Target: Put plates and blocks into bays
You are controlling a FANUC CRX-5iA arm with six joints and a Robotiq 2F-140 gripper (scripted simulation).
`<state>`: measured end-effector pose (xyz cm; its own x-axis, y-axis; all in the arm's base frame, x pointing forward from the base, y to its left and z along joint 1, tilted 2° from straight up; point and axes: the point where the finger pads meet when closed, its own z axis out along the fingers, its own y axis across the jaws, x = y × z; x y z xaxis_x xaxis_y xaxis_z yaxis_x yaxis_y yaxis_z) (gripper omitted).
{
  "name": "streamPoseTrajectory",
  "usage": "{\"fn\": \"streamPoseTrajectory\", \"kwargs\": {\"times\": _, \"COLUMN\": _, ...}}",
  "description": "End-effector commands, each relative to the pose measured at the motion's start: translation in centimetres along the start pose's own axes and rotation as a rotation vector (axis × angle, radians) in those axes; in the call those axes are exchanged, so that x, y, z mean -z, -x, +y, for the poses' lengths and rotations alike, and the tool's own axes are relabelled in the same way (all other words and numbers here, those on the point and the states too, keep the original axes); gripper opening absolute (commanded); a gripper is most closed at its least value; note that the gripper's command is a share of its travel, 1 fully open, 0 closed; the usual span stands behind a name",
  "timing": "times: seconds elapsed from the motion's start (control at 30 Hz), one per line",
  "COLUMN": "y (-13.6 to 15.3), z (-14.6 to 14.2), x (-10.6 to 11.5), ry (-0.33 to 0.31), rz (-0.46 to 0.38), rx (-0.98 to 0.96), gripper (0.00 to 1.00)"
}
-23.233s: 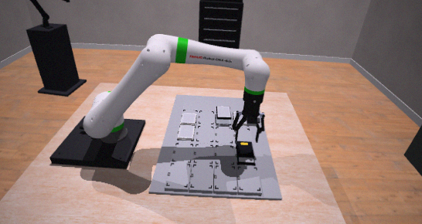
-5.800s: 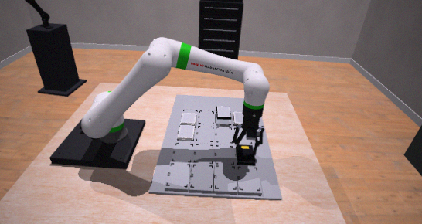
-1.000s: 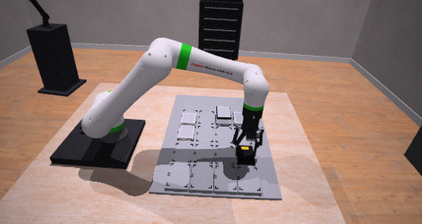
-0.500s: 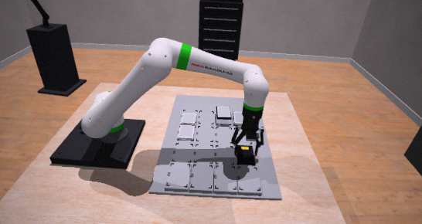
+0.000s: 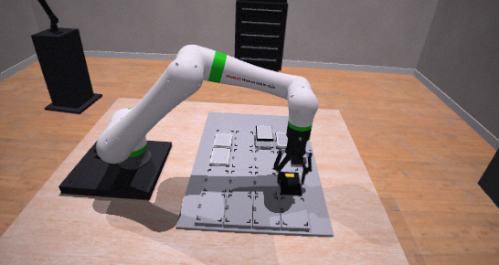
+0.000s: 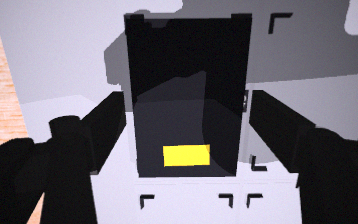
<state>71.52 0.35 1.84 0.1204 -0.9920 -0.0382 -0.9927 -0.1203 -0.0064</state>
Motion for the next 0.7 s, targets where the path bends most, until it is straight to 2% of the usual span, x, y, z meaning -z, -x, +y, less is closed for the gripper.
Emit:
{"fn": "streamPoseTrajectory", "kwargs": {"times": 0.0, "y": 0.0, "z": -0.1, "x": 0.2, "ry": -0.003, "rz": 0.001, "rx": 0.0, "gripper": 0.7}}
{"fn": "streamPoseTrajectory", "kwargs": {"times": 0.67, "y": 0.0, "z": -0.1, "x": 2.6, "ry": -0.003, "rz": 0.001, "rx": 0.0, "gripper": 0.7}}
